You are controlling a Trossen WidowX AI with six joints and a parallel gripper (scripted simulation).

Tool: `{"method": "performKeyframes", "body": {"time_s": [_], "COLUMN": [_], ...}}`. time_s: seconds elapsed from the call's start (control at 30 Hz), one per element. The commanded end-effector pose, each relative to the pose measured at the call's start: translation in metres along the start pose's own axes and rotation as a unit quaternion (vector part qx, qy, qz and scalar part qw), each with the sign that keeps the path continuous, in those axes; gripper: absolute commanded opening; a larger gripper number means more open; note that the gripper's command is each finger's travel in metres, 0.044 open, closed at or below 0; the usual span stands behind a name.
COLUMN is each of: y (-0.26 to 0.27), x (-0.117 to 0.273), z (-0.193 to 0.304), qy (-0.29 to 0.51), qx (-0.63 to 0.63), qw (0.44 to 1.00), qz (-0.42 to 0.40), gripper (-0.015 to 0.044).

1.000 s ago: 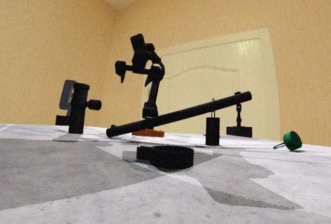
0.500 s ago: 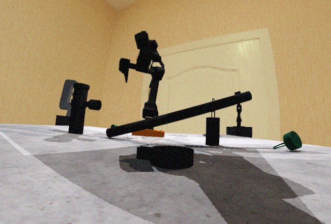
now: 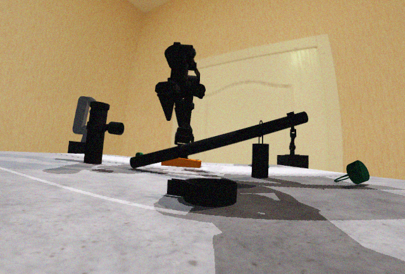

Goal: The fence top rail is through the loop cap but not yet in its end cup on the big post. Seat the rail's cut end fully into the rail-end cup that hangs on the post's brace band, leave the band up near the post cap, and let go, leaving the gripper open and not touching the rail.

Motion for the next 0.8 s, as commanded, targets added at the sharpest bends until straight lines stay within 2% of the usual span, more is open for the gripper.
{"method": "performKeyframes", "body": {"time_s": [0.0, 0.2, 0.37, 0.77], "y": [-0.004, -0.004, -0.003, -0.002], "x": [-0.005, -0.007, -0.038, -0.057], "z": [-0.003, -0.003, -0.003, -0.003], "qy": [0.006, 0.006, 0.006, 0.006], "qx": [0.071, 0.071, 0.071, 0.071], "qw": [0.997, 0.997, 0.997, 0.997], "qz": [-0.021, -0.021, -0.021, -0.021], "gripper": [0.0440, 0.0440, 0.0440, 0.0440]}}
Point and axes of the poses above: the point midway between the two fingers, 35 mm back from their tips, its own x axis back along the fingers, its own y axis across the jaws, z = x × y, the point moved 8 cm from there along x, back along the fingers, and after that the axes turned 7 degrees about x, right-handed, at the moved point
